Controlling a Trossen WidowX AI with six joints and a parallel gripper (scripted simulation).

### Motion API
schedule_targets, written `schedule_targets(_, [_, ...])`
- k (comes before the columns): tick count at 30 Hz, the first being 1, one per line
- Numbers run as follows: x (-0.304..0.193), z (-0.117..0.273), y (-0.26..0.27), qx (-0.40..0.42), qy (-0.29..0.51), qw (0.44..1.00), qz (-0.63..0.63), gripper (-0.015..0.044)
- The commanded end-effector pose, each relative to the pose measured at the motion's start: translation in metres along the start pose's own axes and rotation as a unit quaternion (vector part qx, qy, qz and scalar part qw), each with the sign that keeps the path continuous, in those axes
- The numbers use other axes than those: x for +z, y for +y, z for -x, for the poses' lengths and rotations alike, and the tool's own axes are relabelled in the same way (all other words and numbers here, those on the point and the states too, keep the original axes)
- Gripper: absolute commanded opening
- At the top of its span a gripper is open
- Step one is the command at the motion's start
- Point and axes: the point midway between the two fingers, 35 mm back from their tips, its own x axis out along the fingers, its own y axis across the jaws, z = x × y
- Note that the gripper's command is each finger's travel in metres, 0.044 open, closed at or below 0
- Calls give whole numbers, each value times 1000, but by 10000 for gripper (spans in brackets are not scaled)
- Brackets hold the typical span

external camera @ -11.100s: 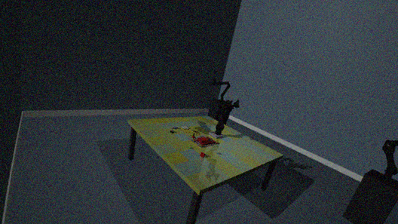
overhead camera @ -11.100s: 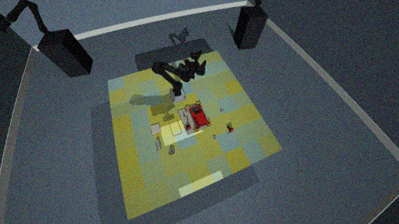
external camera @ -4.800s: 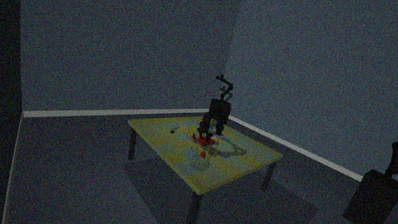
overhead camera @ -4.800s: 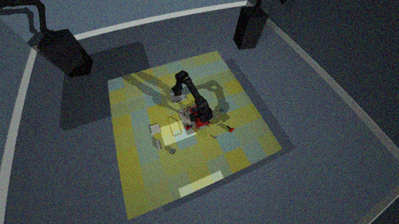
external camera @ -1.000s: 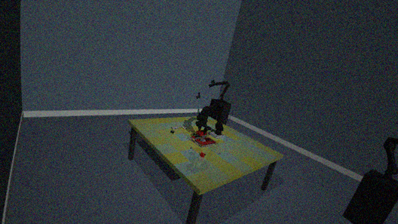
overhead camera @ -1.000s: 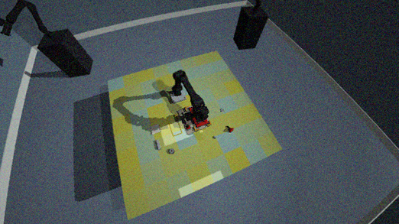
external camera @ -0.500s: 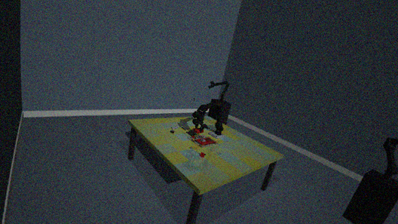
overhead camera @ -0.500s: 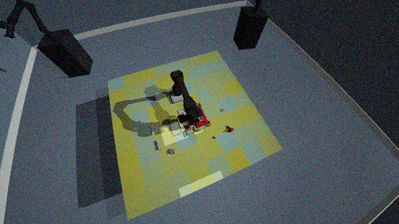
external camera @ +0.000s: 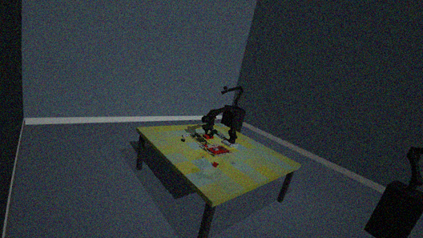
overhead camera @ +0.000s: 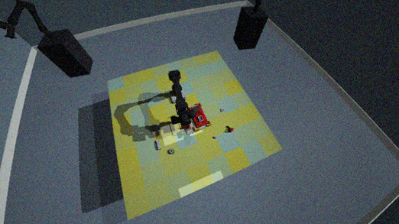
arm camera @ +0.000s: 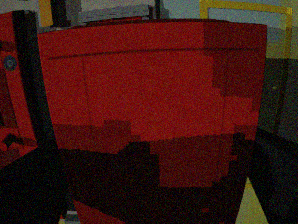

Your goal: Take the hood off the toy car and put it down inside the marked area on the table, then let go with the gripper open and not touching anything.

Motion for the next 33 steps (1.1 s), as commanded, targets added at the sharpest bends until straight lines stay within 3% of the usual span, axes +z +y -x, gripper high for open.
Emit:
schedule_targets(1, [-5,1,-13,1,-2,1000,2,0])
schedule_targets(23, [-34,4,-82,-2,-3,1000,4,0])
schedule_targets(33, [-36,2,-86,-2,-3,1000,4,0])
